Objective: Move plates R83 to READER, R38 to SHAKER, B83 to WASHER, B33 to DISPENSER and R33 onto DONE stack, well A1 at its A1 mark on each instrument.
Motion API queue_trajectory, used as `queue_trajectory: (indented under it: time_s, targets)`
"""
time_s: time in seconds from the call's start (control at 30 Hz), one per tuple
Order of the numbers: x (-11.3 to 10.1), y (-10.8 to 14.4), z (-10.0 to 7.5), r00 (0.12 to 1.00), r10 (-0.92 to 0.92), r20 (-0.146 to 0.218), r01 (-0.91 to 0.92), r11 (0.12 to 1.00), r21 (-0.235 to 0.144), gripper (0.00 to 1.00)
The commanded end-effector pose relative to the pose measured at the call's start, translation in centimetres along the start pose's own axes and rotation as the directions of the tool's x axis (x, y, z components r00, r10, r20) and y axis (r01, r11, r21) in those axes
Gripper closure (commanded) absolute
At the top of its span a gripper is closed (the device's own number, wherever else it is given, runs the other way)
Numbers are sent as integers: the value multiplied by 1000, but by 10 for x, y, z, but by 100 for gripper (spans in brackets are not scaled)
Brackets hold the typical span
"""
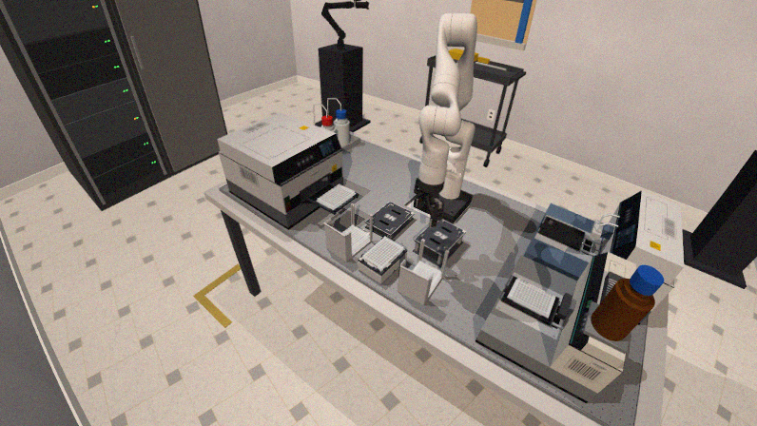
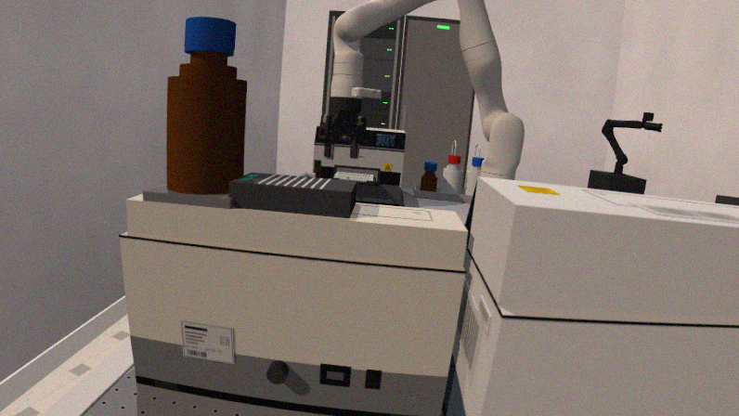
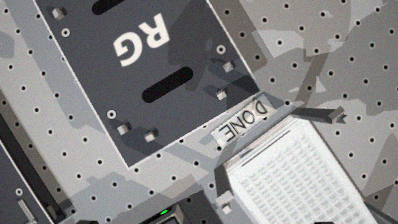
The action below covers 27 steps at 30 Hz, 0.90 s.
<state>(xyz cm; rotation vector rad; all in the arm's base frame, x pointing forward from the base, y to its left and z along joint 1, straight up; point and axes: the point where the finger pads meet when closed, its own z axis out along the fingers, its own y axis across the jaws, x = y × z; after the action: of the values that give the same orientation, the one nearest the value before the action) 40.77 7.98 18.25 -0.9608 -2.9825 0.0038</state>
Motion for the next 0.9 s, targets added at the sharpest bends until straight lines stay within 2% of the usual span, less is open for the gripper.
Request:
queue_trajectory:
  time_s: [0.0, 0.17, 0.3, 0.43, 0.83, 0.87]
  targets:
    - [-10, -11, -1, 1000, 7, 3, -7, 1000, -7, 0]
    - [-19, -23, -1, 1000, 7, 3, -7, 1000, -6, 0]
    - [-27, -33, -1, 990, -143, 7, 143, 990, 0, 0]
    - [-29, -36, -1, 991, -136, 2, 136, 991, -9, 0]
    - [-55, -69, -1, 991, -130, 4, 130, 991, -6, 0]
    - [-58, -70, -1, 983, -181, 5, 181, 984, 0, 0]
